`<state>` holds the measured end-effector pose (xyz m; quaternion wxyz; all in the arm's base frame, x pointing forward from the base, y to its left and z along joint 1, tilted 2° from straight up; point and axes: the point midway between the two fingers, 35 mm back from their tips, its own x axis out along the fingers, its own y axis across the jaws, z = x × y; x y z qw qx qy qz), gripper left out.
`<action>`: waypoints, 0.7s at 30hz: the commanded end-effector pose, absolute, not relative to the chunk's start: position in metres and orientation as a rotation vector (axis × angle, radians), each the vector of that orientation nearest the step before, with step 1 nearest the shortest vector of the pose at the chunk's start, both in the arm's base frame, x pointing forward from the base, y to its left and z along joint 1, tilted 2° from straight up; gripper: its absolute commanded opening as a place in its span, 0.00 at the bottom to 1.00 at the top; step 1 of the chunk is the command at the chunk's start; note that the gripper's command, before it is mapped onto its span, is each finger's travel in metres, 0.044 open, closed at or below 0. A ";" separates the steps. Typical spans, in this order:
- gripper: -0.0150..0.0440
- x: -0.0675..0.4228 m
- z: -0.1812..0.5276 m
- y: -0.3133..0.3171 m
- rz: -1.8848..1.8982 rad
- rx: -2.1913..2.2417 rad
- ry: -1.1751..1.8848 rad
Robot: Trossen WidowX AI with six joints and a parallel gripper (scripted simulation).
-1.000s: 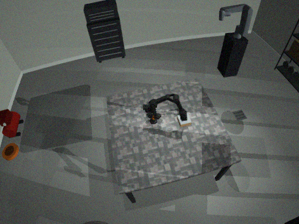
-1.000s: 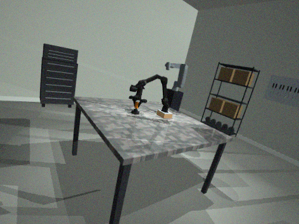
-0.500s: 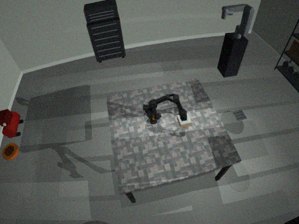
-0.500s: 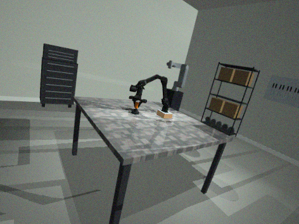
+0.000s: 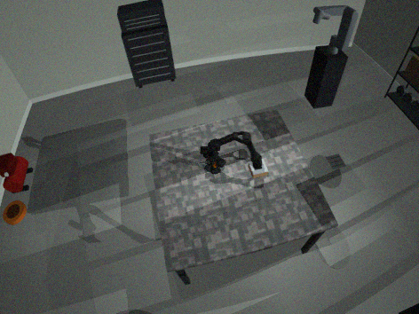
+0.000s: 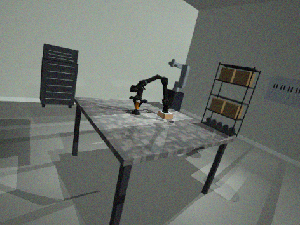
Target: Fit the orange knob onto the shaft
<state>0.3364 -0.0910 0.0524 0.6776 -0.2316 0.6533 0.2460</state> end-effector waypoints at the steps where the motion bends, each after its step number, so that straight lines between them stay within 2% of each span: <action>1: 0.25 0.337 0.054 -0.091 0.592 -0.561 1.455; 6: 0.25 0.336 0.051 -0.091 0.710 -0.683 1.417; 21: 0.25 0.337 0.050 -0.091 0.710 -0.683 1.417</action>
